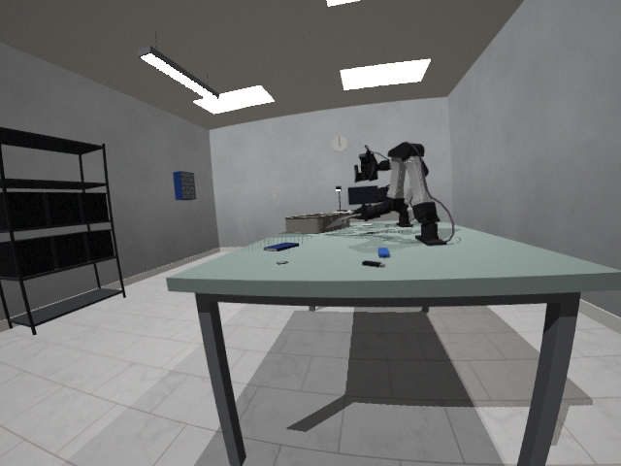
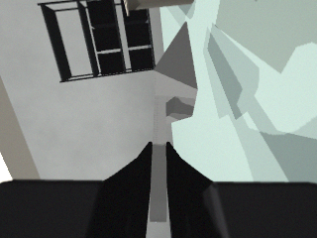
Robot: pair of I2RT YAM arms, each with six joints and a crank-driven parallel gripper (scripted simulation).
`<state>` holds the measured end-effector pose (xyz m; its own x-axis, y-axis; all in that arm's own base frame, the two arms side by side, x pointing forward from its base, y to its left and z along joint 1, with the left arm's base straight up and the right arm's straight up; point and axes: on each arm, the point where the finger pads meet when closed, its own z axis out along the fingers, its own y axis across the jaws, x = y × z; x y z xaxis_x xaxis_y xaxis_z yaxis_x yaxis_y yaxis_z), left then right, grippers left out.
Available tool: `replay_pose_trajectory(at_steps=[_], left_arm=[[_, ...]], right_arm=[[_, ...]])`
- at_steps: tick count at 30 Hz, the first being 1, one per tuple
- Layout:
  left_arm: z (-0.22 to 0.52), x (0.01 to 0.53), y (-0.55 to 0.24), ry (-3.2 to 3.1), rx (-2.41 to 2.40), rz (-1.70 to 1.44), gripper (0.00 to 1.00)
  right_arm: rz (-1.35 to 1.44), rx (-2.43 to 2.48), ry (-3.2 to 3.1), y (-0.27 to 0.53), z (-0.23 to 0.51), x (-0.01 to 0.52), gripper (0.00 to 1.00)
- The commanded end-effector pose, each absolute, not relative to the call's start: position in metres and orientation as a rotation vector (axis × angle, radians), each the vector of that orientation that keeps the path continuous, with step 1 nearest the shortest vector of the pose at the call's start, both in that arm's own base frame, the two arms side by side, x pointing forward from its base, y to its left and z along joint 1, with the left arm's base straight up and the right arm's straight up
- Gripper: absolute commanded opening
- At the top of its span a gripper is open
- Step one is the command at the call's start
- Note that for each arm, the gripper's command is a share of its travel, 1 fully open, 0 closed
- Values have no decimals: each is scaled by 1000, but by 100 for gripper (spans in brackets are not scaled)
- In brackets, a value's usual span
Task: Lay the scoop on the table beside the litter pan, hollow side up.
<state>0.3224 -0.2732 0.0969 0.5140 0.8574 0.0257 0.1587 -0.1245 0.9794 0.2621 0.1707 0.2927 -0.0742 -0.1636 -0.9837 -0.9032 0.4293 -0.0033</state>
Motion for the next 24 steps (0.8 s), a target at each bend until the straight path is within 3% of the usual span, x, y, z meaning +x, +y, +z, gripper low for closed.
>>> replay_pose_trajectory(at_steps=[1,24], left_arm=[[121,331,-275,883,1537,779,3],[71,324,-314,892,1545,767,3]], right_arm=[[829,-984,1557,172,284,261,100],[829,-984,1557,172,284,261,100]])
